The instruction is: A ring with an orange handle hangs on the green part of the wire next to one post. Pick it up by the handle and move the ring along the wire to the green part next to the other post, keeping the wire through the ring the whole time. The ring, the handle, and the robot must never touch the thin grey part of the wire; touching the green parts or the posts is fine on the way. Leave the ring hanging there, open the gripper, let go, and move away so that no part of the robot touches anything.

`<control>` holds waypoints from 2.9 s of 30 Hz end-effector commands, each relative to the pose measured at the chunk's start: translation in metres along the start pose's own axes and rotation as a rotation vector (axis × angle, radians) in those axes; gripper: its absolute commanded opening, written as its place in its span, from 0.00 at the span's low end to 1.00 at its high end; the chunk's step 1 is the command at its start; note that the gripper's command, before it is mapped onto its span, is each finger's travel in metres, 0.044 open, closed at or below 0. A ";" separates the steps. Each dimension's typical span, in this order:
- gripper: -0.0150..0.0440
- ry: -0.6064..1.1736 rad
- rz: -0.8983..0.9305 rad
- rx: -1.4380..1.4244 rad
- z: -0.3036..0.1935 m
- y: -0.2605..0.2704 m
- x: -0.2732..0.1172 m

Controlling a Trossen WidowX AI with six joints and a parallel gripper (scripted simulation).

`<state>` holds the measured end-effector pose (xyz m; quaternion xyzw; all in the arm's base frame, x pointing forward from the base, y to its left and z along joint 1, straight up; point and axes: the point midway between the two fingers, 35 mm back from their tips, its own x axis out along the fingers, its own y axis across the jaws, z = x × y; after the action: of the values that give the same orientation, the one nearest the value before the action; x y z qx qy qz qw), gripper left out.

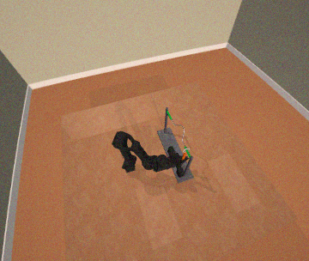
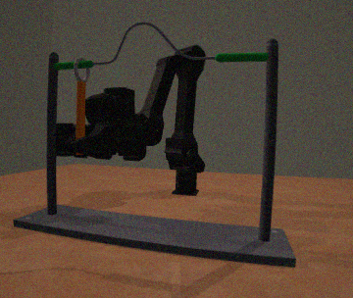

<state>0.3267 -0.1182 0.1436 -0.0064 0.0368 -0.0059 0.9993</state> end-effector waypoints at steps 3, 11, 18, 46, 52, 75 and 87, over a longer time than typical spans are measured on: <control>0.06 0.000 0.000 0.000 0.000 0.000 0.000; 0.00 0.000 0.001 0.000 0.001 0.000 0.000; 0.00 0.000 0.006 0.000 0.010 -0.001 -0.001; 0.00 -0.001 0.007 0.002 0.010 0.006 -0.001; 0.00 -0.002 0.007 0.003 0.010 0.012 0.000; 0.00 -0.005 -0.015 0.071 0.010 0.042 0.000; 0.00 0.019 -0.064 0.217 0.013 0.069 -0.002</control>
<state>0.3294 -0.0557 0.1553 0.0779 0.0380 -0.0320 0.9957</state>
